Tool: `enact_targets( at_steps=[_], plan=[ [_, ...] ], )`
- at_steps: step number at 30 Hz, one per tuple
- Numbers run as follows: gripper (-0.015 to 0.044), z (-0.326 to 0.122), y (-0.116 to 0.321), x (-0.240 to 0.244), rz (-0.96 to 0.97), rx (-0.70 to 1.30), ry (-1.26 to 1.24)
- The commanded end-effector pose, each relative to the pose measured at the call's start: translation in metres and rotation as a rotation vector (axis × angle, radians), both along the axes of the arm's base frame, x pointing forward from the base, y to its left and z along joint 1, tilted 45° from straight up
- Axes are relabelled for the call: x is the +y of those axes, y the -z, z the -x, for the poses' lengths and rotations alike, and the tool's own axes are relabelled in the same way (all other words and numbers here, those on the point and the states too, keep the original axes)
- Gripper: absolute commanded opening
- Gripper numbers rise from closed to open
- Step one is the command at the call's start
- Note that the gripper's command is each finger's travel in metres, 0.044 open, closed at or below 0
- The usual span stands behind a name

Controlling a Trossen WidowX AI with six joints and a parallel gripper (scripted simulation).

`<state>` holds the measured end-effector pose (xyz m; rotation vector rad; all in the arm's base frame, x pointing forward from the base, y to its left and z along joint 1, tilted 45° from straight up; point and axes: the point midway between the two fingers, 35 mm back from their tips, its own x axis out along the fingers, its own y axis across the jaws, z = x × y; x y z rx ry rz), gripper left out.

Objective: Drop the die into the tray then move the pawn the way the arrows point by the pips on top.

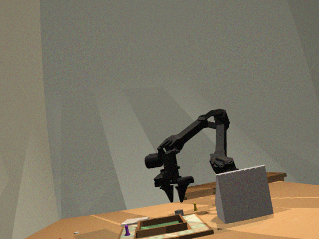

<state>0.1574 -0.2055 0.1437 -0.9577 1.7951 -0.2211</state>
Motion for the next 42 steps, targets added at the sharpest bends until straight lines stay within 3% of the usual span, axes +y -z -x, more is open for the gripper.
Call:
enact_targets(
  at_steps=[1,27,32,42],
  plan=[
    [0.0275,0.003,0.005,-0.004,0.002,0.004,0.001],
    [0.0275,0.009,0.035,-0.033,0.004,0.004,0.001],
    [0.0144,0.009,0.035,-0.033,0.004,0.004,0.001],
    [0.0057,0.009,0.035,-0.033,0.004,0.004,0.001]
  ],
)
